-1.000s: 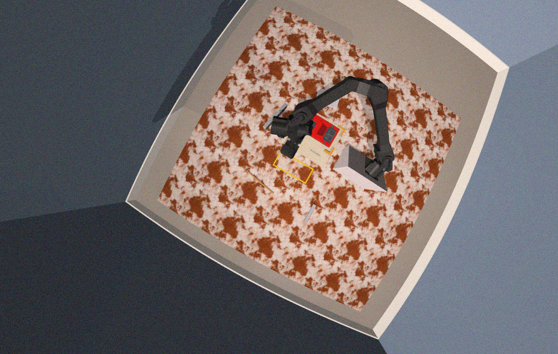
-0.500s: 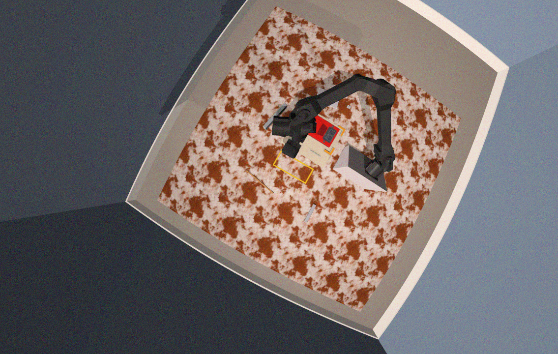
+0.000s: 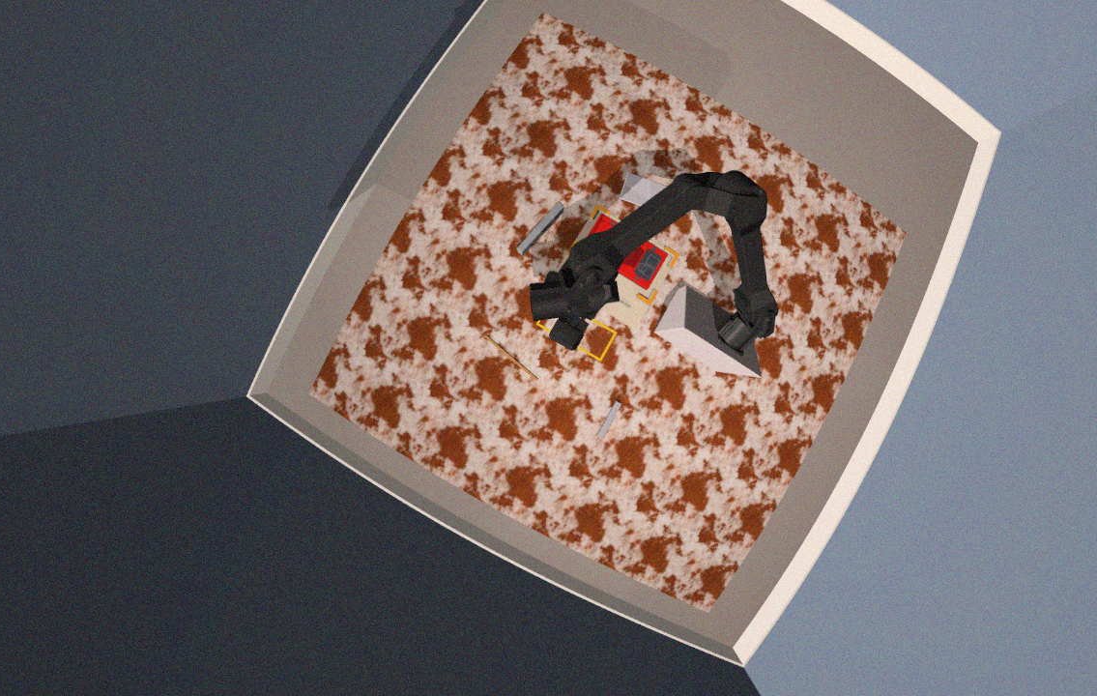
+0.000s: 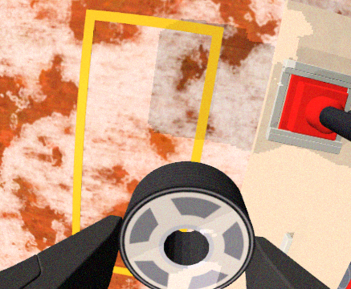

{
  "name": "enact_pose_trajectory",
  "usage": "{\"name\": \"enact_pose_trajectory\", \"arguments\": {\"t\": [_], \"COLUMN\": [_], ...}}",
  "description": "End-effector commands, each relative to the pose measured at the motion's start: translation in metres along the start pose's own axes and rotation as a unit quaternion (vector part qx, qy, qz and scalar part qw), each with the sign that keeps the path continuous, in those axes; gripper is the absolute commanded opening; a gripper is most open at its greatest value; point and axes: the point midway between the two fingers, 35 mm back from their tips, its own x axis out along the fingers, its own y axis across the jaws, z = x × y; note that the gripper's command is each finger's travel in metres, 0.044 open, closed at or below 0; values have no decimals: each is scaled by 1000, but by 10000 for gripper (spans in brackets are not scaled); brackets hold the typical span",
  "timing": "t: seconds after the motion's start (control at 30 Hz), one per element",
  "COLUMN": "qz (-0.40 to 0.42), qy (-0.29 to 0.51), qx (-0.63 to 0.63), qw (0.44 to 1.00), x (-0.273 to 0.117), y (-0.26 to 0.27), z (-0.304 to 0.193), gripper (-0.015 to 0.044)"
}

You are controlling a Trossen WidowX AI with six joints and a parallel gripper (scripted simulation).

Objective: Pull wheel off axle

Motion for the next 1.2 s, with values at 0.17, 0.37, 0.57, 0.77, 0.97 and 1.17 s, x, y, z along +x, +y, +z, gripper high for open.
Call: {"name": "enact_pose_trajectory", "arguments": {"t": [0.17,0.37,0.57,0.77,0.97,1.17], "qz": [0,0,0,0,-2,-1], "qy": [-2,-2,-2,-3,-2,3], "qx": [3,3,3,3,3,5], "qw": [1000,1000,1000,1000,1000,1000], "x": [-3,16,28,67,102,98], "y": [33,33,34,34,32,32], "z": [-20,-20,-19,-17,-20,-20], "gripper": [0,0,0,0,0,53]}}
